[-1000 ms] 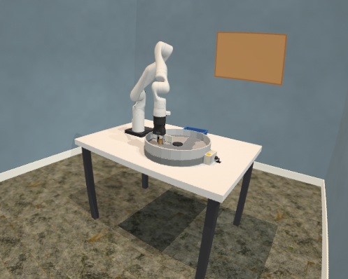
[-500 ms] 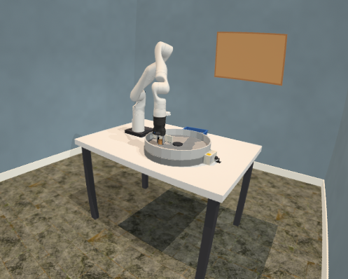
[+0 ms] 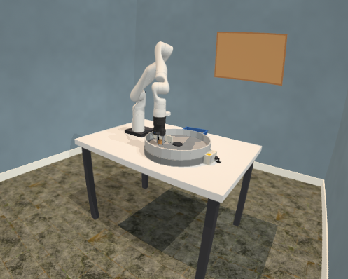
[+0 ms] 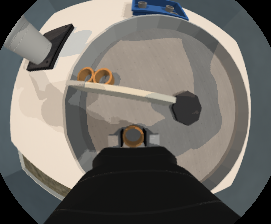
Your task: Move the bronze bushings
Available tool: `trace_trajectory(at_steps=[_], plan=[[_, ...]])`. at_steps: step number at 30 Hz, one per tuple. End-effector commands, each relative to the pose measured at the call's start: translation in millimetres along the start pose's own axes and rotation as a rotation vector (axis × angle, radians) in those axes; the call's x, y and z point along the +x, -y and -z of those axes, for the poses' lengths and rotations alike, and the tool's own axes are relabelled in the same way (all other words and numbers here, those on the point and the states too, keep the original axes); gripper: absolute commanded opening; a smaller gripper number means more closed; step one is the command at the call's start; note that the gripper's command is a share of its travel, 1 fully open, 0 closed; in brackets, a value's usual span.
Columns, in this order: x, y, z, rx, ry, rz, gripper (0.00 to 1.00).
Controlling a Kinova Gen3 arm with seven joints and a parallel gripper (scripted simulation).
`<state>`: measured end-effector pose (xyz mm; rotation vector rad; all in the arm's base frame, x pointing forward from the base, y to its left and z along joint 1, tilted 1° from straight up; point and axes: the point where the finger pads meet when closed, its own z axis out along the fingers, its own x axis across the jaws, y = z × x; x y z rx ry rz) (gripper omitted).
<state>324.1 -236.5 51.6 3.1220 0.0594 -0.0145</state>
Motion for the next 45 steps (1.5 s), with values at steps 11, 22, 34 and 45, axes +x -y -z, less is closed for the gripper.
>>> trace_trajectory(at_steps=[11, 22, 34, 45], plan=[[0.4, -0.3, 0.6, -0.001, -0.002, 0.000, 0.00], [0.4, -0.3, 0.6, -0.001, -0.002, 0.000, 0.78], [0.4, -0.3, 0.6, -0.001, -0.002, 0.000, 0.78], [0.4, -0.3, 0.6, -0.001, -0.002, 0.000, 0.78]])
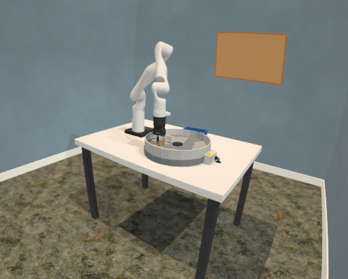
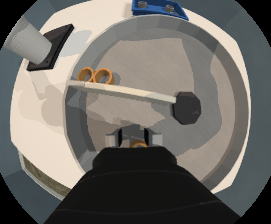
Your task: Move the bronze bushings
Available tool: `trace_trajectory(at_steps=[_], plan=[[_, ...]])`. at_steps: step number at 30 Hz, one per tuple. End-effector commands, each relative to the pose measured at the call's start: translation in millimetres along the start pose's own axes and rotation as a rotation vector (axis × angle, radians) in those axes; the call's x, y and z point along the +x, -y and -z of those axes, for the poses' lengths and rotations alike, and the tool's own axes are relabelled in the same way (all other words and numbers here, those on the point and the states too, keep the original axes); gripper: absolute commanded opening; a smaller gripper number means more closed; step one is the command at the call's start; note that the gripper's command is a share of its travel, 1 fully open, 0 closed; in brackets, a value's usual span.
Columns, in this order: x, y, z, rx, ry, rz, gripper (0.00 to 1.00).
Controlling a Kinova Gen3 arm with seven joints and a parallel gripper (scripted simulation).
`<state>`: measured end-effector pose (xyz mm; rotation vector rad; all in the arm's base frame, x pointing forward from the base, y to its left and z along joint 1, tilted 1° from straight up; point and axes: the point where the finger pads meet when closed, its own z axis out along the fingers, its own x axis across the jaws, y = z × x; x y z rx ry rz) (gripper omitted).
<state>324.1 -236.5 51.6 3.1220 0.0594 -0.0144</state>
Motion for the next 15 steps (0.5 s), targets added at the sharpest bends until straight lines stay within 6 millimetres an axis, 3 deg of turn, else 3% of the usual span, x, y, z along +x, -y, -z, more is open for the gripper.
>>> trace_trajectory(at_steps=[1, 15], plan=[[0.4, -0.3, 0.6, -0.001, -0.002, 0.000, 0.78], [0.4, -0.3, 9.9, -0.001, -0.002, 0.000, 0.78]])
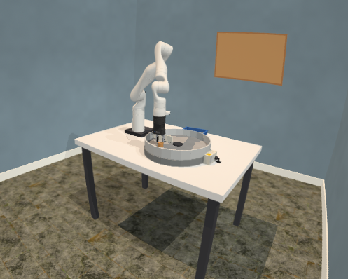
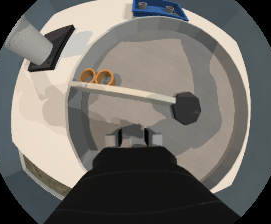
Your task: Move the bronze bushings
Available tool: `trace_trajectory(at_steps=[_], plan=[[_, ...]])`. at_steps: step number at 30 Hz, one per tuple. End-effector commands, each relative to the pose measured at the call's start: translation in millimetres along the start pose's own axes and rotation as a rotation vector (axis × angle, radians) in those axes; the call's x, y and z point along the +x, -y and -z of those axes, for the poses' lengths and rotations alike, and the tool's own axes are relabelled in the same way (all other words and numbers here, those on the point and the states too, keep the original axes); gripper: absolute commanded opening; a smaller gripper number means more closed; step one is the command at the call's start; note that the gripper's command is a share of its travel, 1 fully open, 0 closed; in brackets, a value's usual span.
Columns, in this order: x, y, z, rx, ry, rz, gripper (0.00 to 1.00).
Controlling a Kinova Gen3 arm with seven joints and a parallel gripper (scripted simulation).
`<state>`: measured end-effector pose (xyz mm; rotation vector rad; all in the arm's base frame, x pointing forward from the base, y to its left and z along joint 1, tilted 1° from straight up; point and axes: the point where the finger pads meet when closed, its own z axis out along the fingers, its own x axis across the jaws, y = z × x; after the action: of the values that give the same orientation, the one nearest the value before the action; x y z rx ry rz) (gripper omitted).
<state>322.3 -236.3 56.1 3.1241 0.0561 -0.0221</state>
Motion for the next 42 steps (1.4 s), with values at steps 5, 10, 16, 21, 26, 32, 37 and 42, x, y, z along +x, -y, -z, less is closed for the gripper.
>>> trace_trajectory(at_steps=[5, 10, 16, 21, 26, 32, 37, 42], plan=[[2, 0, 27, -0.003, -0.006, 0.002, 0.78], [2, 0, 50, -0.003, -0.006, 0.002, 0.78], [2, 0, 60, -0.003, -0.006, 0.002, 0.78], [2, 0, 62, -0.003, -0.006, 0.002, 0.78], [2, 0, 62, -0.003, -0.006, 0.002, 0.78], [2, 0, 62, -0.003, -0.006, 0.002, 0.78], [2, 0, 62, -0.003, -0.006, 0.002, 0.78], [2, 0, 62, -0.003, -0.006, 0.002, 0.78]])
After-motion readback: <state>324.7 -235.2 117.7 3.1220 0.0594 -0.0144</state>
